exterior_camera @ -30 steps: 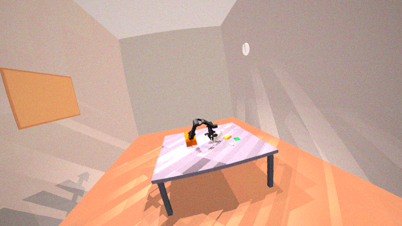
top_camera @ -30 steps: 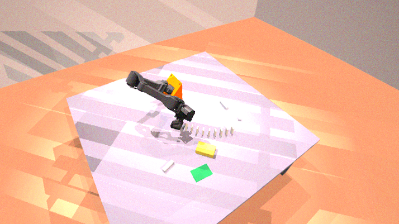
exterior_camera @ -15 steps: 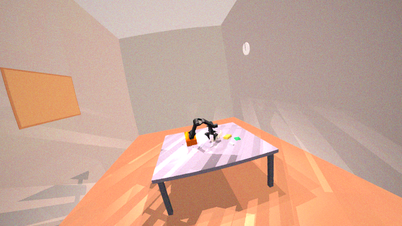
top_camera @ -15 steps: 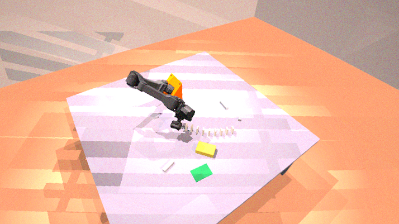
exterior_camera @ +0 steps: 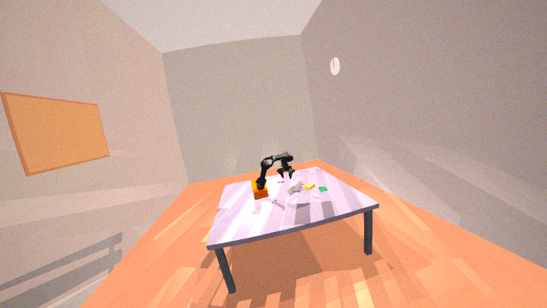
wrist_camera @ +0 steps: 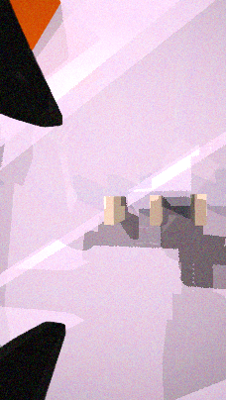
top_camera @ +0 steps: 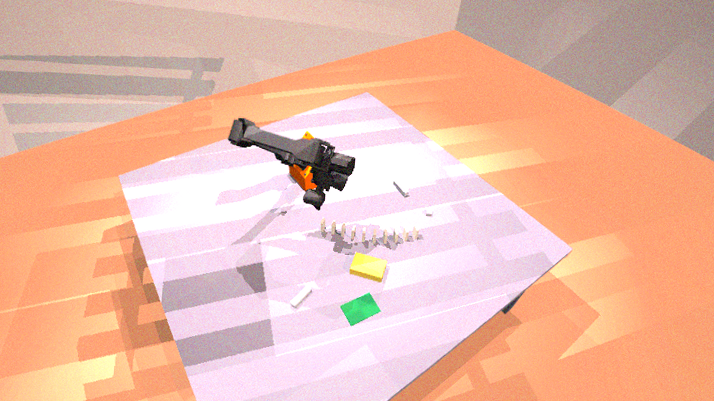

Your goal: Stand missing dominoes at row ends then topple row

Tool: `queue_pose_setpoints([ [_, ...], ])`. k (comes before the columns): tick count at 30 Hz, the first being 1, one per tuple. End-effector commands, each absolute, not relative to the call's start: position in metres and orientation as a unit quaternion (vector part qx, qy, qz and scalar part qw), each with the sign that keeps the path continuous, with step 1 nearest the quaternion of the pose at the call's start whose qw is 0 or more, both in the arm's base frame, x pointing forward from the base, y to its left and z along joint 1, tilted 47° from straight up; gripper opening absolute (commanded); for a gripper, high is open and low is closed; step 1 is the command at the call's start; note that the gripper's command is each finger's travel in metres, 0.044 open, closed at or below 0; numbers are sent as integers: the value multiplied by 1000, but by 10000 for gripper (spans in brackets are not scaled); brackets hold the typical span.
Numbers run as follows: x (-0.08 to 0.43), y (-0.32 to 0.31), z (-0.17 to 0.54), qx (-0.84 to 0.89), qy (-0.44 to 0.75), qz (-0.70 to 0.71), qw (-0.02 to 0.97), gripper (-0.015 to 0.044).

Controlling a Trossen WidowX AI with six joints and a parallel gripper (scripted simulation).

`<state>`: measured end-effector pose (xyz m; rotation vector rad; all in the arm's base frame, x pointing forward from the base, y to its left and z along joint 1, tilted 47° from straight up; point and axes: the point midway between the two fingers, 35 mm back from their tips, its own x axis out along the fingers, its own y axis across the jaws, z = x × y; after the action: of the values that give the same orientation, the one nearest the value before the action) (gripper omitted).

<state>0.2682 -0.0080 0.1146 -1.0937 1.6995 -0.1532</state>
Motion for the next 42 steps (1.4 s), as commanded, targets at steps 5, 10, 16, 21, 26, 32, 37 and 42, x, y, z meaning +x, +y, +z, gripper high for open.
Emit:
queue_pose_setpoints([
  [5,258,-27,111,-309,677,-241,624,282],
  [10,245,-49,102,-124,583,-420,685,151],
  [16,232,-67,94,48,459,-553,693,0],
  [21,232,-67,94,48,459,-553,693,0],
  [26,232,-67,94,48,459,-553,693,0],
  [32,232,-67,94,48,459,-553,693,0],
  [37,232,-67,94,48,459,-553,693,0],
  [42,232,-67,94,48,459,-553,693,0],
])
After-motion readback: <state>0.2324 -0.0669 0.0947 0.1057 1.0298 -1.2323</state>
